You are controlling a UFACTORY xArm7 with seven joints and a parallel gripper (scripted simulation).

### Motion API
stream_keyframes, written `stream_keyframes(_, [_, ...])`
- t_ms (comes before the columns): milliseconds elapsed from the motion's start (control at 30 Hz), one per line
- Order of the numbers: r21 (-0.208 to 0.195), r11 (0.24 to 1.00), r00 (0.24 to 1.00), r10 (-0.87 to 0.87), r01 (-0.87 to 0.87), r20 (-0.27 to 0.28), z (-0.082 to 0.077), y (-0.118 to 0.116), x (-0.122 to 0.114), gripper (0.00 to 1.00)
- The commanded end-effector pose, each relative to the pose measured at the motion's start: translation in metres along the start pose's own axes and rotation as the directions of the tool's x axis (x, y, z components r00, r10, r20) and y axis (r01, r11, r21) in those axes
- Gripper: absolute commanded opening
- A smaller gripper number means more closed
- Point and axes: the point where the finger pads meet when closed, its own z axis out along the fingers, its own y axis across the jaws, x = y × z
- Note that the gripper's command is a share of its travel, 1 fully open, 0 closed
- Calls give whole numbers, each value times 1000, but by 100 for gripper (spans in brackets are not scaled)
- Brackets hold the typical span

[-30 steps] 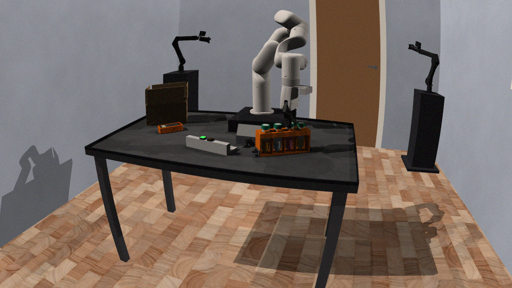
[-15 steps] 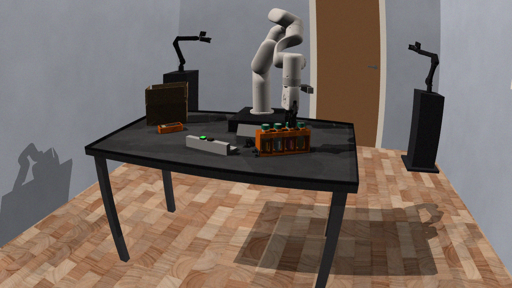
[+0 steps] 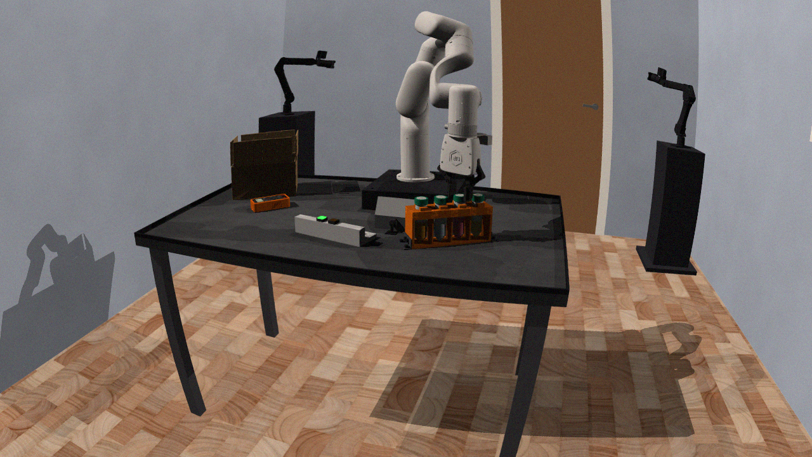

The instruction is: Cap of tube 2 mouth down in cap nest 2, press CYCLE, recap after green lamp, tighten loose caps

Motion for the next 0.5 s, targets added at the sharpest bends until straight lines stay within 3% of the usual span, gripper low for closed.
stream_keyframes(0, [-17,986,986,-165,164,-16,0,0,-1,46])
stream_keyframes(167, [-17,986,986,-165,164,-16,0,1,-1,46])
stream_keyframes(200, [-17,986,986,-165,164,-16,0,1,-1,0])
stream_keyframes(467, [-17,986,986,-165,164,-16,0,1,-1,0])
